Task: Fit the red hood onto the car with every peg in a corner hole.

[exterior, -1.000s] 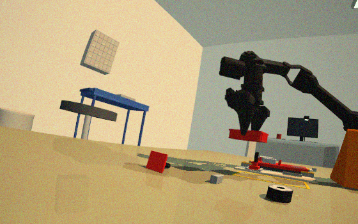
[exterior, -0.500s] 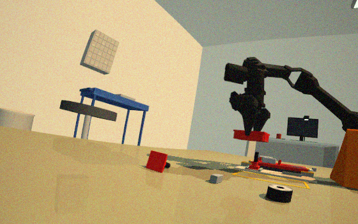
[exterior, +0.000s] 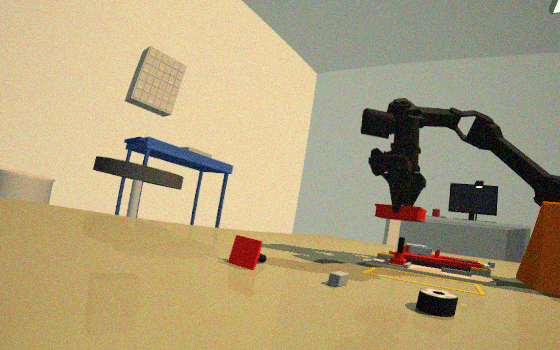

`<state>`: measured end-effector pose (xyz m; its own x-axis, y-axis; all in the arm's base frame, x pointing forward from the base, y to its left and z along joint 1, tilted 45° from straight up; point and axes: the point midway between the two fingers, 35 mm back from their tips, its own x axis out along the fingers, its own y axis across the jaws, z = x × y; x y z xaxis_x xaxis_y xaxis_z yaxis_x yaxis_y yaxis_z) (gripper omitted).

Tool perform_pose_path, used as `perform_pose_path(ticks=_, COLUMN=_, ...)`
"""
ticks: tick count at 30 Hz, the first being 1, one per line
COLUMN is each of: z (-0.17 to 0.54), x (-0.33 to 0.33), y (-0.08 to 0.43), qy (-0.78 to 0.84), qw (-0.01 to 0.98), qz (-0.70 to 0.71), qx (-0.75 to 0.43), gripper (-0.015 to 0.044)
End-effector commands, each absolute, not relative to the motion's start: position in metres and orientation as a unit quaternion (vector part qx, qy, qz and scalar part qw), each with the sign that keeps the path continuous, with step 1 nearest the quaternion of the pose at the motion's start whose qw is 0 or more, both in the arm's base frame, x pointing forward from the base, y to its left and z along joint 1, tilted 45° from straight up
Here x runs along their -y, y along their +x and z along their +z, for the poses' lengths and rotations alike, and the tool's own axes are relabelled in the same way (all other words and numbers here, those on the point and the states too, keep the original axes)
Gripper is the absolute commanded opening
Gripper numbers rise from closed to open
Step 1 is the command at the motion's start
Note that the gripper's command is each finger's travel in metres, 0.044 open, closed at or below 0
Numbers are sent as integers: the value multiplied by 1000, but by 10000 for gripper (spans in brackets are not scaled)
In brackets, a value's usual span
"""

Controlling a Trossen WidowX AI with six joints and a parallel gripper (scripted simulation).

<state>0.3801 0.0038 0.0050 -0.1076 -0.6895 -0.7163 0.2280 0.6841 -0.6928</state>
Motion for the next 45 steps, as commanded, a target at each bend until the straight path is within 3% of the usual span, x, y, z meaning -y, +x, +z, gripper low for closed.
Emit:
perform_pose_path(ticks=1, z=18, x=4, y=377, qy=-180, qw=647, qz=-352, qx=-652, gripper=0)
perform_pose_path(ticks=35, z=80, x=66, y=325, qy=-207, qw=638, qz=-331, qx=-664, gripper=0)
perform_pose_path(ticks=45, z=67, x=77, y=324, qy=-208, qw=638, qz=-331, qx=-664, gripper=0)
